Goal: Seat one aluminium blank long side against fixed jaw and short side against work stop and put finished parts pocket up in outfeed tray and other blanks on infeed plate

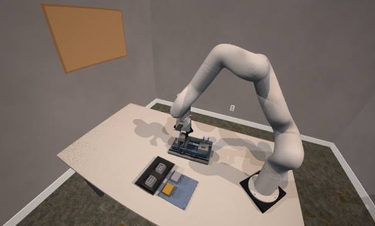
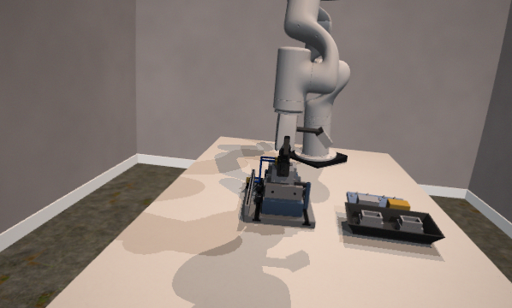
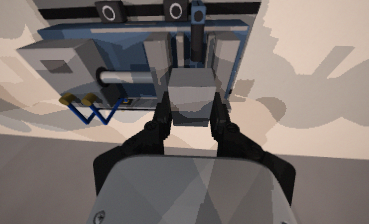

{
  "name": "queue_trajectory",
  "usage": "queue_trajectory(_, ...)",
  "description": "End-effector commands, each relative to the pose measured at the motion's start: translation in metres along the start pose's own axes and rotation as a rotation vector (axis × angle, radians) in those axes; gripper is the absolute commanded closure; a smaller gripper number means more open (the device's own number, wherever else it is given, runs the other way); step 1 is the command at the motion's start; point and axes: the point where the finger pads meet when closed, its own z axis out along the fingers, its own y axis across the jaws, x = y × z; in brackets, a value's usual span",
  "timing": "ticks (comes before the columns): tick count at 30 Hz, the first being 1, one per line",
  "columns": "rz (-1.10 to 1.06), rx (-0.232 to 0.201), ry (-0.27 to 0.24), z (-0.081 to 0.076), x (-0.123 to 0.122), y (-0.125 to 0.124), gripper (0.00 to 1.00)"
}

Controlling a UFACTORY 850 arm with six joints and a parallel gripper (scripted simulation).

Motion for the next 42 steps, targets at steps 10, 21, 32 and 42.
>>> queue_trajectory(10, 0.0, -0.002, -0.001, 0.004, 0.0, 0.001, 1.0)
queue_trajectory(21, 0.0, -0.002, -0.001, 0.008, 0.0, 0.001, 1.0)
queue_trajectory(32, 0.0, -0.002, -0.001, 0.011, 0.0, 0.001, 1.0)
queue_trajectory(42, 0.0, -0.002, -0.001, 0.013, 0.0, 0.001, 1.0)
